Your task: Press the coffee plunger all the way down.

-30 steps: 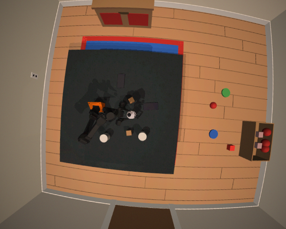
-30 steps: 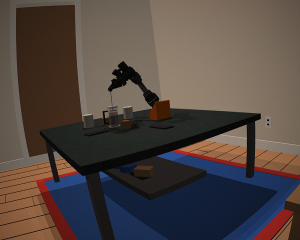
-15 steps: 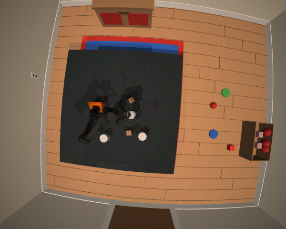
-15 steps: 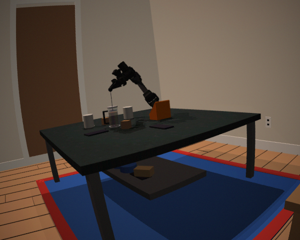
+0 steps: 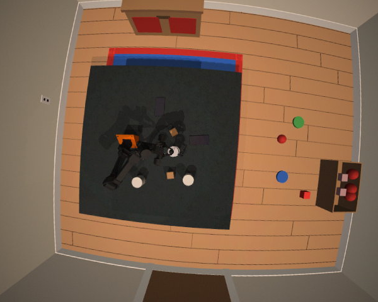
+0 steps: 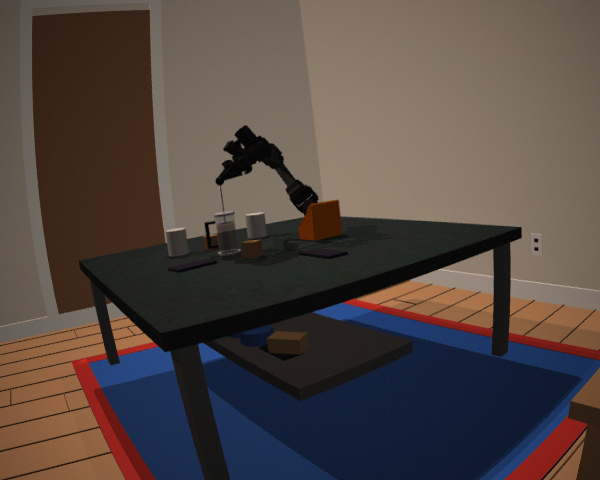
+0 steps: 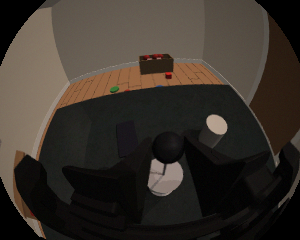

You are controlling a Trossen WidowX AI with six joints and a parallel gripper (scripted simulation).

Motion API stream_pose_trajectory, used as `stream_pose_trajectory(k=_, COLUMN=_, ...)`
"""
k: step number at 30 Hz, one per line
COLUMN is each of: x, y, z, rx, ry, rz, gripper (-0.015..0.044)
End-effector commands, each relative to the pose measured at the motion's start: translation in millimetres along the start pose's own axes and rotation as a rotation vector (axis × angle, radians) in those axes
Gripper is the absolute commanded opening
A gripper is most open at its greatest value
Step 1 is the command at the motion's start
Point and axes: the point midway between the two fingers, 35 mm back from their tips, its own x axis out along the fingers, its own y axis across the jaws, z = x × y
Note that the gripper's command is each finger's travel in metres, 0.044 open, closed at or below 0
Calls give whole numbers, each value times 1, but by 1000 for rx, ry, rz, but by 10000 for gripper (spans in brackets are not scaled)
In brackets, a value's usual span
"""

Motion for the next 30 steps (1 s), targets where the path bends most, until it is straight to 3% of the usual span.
stream_pose_trajectory(k=1, x=9, y=3, z=-14, rx=-11, ry=22, rz=3, gripper=127)
stream_pose_trajectory(k=30, x=36, y=3, z=-54, rx=-11, ry=21, rz=3, gripper=127)
